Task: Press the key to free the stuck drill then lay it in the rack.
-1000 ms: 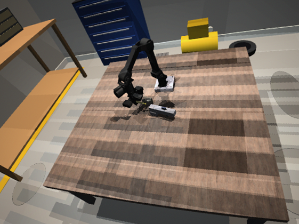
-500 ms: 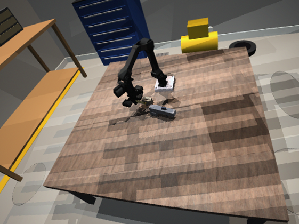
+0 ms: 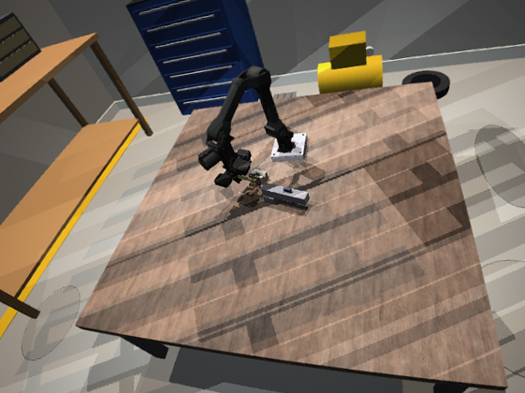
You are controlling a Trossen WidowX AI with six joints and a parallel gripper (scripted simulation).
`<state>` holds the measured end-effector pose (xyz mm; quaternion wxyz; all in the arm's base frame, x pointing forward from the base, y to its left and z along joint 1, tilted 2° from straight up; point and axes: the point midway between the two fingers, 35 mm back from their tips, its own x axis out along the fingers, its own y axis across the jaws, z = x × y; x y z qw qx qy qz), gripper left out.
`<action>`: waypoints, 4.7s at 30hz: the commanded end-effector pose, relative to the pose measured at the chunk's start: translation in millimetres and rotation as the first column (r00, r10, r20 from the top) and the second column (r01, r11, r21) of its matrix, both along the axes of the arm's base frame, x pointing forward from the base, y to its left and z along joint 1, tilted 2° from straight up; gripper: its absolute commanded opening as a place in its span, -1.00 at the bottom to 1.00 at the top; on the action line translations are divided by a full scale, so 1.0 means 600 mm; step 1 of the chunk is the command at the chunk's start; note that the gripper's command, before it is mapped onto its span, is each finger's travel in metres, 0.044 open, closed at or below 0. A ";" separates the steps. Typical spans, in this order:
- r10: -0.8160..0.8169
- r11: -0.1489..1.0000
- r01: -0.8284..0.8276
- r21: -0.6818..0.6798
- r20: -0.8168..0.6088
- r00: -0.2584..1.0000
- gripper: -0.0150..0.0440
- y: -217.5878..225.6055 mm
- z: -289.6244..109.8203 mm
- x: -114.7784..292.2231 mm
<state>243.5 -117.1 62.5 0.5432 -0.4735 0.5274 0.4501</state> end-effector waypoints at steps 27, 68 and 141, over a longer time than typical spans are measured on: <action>0.006 1.000 -0.006 0.004 0.008 1.000 -0.49 0.004 0.017 0.004; 0.006 1.000 -0.006 0.004 0.004 1.000 -0.49 0.004 0.006 -0.085; 0.001 1.000 -0.001 -0.004 0.003 1.000 0.84 0.002 -0.068 -0.114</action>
